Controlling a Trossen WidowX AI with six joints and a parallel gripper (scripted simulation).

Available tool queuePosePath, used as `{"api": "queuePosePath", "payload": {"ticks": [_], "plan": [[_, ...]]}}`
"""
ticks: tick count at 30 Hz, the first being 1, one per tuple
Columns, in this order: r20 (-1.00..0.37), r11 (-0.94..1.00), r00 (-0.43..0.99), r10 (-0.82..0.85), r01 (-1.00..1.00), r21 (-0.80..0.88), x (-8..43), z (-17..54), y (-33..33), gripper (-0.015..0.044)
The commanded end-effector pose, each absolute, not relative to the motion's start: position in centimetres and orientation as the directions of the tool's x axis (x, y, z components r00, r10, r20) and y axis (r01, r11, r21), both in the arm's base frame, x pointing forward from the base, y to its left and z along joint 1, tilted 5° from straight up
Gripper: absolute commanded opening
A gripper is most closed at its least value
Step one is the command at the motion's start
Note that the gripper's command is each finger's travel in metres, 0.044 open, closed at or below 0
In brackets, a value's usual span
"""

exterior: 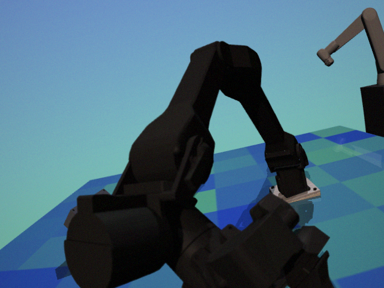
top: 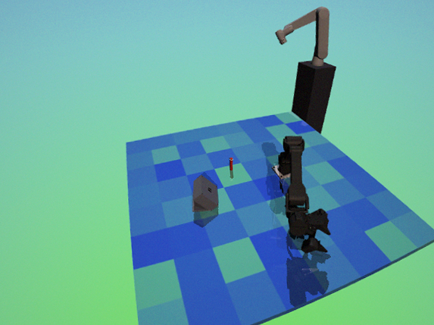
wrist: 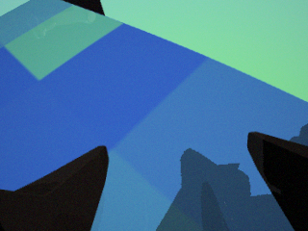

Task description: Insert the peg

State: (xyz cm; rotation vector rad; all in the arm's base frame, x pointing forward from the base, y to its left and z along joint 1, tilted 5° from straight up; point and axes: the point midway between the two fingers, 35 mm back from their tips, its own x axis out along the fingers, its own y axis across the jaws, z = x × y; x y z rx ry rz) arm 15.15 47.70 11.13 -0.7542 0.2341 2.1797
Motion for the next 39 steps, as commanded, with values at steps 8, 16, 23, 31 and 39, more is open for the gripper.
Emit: {"api": "queuePosePath", "payload": {"ticks": [8, 16, 23, 31, 39], "plan": [[-0.612, -0.598, -0.446, 0.653, -0.800, -0.056, 17.9, 11.3, 46.1, 0.0440], [-0.654, -0.486, -0.350, 0.671, -0.874, -0.030, 22.1, 11.4, 43.1, 0.0440], [-0.688, -0.378, -0.268, 0.674, -0.926, -0.010, 25.5, 11.5, 40.1, 0.0440], [-0.724, -0.244, -0.178, 0.666, -0.970, 0.014, 29.0, 11.7, 36.3, 0.0440], [-0.760, -0.099, -0.093, 0.644, -0.994, 0.038, 31.9, 12.0, 32.2, 0.0440]]}}
